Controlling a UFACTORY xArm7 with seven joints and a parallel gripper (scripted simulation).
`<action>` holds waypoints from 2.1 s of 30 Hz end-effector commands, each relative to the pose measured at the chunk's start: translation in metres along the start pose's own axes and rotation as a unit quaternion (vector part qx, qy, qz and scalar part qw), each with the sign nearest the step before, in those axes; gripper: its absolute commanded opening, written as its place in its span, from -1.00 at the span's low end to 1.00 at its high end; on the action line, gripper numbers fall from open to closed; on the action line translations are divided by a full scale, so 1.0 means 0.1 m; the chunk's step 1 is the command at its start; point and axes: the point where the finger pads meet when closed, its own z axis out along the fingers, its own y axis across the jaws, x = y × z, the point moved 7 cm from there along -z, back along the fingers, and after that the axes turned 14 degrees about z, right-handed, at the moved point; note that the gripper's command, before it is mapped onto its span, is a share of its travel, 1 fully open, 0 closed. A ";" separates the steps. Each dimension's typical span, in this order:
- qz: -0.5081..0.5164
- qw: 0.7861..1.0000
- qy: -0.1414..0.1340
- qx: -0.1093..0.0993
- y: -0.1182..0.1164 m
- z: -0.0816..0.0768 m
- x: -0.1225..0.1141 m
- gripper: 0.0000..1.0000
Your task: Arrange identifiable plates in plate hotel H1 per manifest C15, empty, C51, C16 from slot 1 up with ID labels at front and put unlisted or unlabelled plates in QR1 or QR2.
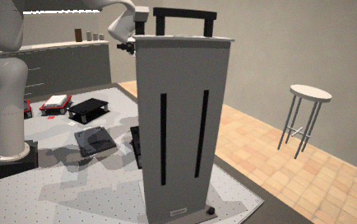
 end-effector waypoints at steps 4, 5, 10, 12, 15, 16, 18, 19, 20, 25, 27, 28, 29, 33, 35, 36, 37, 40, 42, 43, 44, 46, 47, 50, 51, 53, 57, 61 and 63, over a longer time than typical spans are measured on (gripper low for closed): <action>0.001 1.000 -0.001 0.000 -0.01 0.06 0.01 -1.00; 0.001 1.000 -0.001 0.000 -0.01 0.07 0.01 -1.00; 0.001 1.000 -0.001 0.000 -0.01 0.14 0.01 -1.00; 0.001 1.000 -0.001 0.000 -0.01 0.17 0.01 -1.00; 0.001 1.000 -0.001 0.000 -0.01 0.21 0.01 -1.00; 0.001 1.000 0.000 0.000 -0.01 0.22 0.01 -1.00; 0.001 1.000 0.000 0.000 -0.01 0.23 0.01 -1.00; 0.001 1.000 0.000 0.000 -0.01 0.23 0.01 -1.00; 0.001 1.000 0.000 0.000 -0.01 0.25 0.01 -1.00; 0.001 1.000 0.000 0.000 -0.01 0.31 0.01 -1.00; 0.001 1.000 0.000 0.000 -0.01 0.34 0.01 -1.00; 0.001 1.000 0.000 0.000 -0.01 0.35 0.01 -1.00; 0.001 1.000 0.000 0.000 -0.01 0.37 0.01 -1.00; 0.001 1.000 0.000 0.000 -0.01 0.42 0.01 -1.00; 0.001 1.000 0.000 0.000 -0.01 0.43 0.01 -1.00; 0.001 1.000 0.000 0.000 -0.01 0.43 0.01 -1.00; 0.001 1.000 0.000 0.000 -0.01 0.45 0.01 -1.00; 0.001 1.000 0.000 0.000 -0.01 0.49 0.01 -1.00; 0.001 1.000 0.000 0.000 -0.01 0.51 0.01 -1.00; 0.001 1.000 0.000 0.000 -0.01 0.53 0.01 -1.00; 0.001 1.000 0.000 0.000 -0.01 0.54 0.01 -1.00; 0.001 1.000 0.000 0.000 -0.01 0.57 0.01 -1.00; 0.001 1.000 0.000 0.000 -0.01 0.58 0.01 -1.00; 0.001 1.000 0.000 0.000 -0.01 0.62 0.01 -1.00; 0.001 1.000 0.000 0.000 -0.01 0.63 0.01 -1.00; 0.001 1.000 0.000 0.000 -0.01 0.63 0.01 -1.00; 0.001 1.000 0.000 0.000 -0.01 0.69 0.01 -1.00; 0.001 1.000 0.000 0.000 -0.01 0.74 0.01 -1.00; 0.001 1.000 0.000 0.000 -0.01 0.77 0.01 -1.00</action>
